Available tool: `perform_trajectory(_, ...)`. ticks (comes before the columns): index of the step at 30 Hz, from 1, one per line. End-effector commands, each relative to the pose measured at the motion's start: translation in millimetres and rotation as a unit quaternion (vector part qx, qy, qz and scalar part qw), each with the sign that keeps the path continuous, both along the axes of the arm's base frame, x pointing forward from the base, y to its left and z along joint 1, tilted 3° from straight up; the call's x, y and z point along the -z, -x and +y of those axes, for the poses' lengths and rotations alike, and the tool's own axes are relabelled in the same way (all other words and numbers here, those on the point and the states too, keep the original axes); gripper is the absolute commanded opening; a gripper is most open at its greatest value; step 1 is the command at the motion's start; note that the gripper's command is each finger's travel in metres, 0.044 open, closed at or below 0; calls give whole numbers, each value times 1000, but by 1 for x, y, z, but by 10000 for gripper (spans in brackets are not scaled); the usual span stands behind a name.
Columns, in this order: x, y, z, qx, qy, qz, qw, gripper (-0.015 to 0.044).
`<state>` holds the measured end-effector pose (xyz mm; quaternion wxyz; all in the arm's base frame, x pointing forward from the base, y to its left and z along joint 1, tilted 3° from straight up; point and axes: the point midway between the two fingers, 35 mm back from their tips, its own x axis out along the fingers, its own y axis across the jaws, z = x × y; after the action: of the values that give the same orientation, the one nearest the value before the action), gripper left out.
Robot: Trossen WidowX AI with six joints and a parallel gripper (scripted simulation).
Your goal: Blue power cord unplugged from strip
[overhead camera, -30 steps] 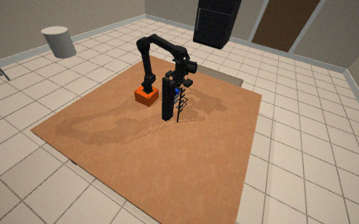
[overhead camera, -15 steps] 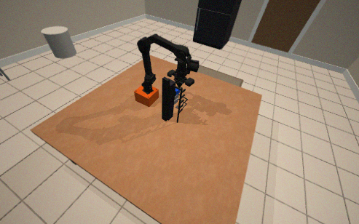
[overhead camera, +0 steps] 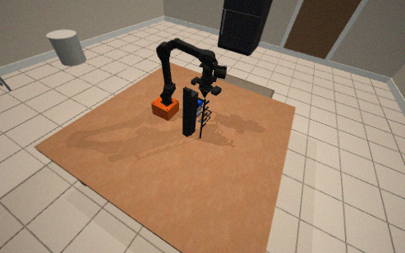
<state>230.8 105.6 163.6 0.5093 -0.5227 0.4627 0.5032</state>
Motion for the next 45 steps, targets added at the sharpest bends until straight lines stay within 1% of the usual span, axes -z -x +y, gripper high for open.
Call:
perform_trajectory(1, -1, -1, 8, 2, 1, -1, 1000, 0)
perform_trajectory(21, -2, 0, 37, 1, 2, 1, 1000, 0)
perform_trajectory(45, -3, 2, 38, 1, 2, 1, 1000, 0)
